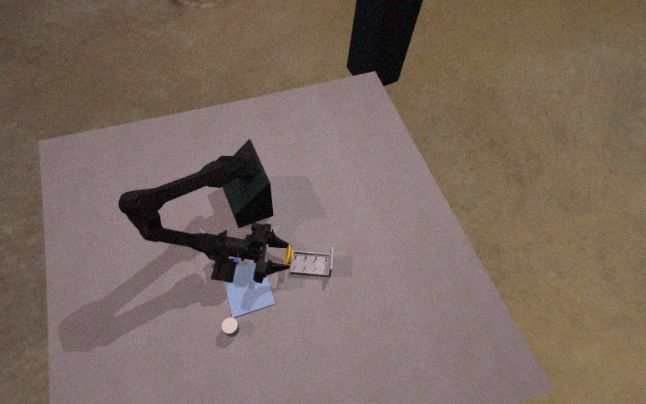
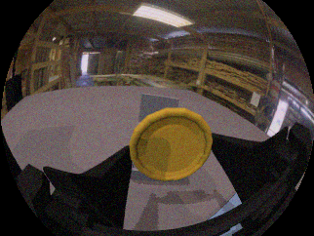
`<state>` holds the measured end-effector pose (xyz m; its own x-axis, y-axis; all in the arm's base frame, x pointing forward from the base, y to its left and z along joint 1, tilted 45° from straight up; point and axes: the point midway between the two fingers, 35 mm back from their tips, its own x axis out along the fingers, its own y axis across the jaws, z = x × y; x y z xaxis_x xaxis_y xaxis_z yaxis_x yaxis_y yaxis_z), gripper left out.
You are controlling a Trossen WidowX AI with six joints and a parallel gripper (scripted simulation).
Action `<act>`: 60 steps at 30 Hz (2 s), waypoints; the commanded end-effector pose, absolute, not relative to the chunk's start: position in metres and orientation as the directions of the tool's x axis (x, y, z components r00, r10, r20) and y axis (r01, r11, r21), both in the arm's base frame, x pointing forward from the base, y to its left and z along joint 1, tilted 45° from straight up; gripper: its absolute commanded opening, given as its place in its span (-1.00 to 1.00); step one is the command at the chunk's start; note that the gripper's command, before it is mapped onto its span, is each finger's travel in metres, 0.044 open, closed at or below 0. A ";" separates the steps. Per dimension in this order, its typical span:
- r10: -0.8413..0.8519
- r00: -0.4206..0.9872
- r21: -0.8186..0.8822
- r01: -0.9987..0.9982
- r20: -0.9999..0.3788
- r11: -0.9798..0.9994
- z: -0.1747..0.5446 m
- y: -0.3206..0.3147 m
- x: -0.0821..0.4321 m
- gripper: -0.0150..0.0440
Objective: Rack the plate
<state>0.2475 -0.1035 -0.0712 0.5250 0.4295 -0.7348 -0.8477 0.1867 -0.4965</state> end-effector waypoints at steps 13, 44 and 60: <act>0.433 0.523 -0.497 -0.849 -0.734 0.182 -0.084 -0.090 0.258 -0.49; 0.423 0.540 -0.523 -0.836 -0.728 0.166 -0.101 -0.076 0.269 -0.49; 0.418 0.538 -0.520 -0.838 -0.732 0.168 -0.111 -0.085 0.265 -0.49</act>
